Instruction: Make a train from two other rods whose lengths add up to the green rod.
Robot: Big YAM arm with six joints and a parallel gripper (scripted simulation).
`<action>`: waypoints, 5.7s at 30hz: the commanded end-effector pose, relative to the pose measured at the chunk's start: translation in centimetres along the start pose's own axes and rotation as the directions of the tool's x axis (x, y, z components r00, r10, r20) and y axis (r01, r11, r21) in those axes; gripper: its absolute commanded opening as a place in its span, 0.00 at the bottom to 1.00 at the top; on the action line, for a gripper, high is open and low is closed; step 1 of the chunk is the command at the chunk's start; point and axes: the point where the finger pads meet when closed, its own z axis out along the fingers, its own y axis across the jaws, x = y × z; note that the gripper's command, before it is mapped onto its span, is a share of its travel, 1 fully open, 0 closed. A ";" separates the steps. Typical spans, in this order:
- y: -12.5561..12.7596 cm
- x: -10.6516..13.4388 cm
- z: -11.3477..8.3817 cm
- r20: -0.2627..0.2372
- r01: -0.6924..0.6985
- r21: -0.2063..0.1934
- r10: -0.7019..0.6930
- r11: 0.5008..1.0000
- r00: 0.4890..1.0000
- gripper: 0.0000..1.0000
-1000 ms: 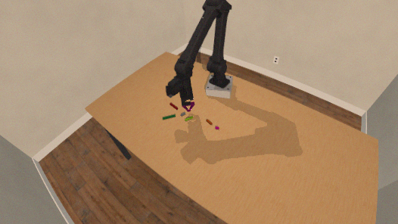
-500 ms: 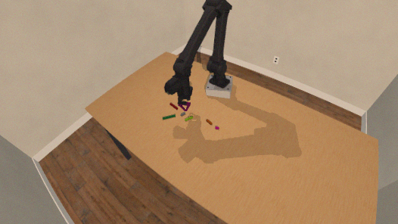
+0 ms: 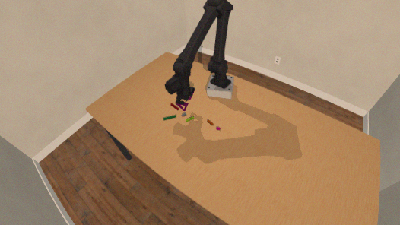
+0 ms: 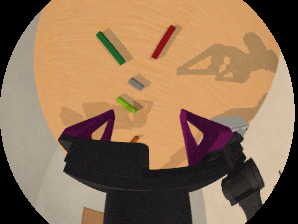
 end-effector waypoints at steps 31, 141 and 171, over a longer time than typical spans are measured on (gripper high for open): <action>0.8 -2.9 -0.8 0.004 -0.509 -0.026 0.509 0.860 0.861 1.00; -0.1 -4.8 -0.8 -0.010 -0.901 -0.023 0.901 0.433 0.433 1.00; -0.1 -5.3 -0.9 -0.005 -0.770 -0.030 0.770 0.637 0.638 1.00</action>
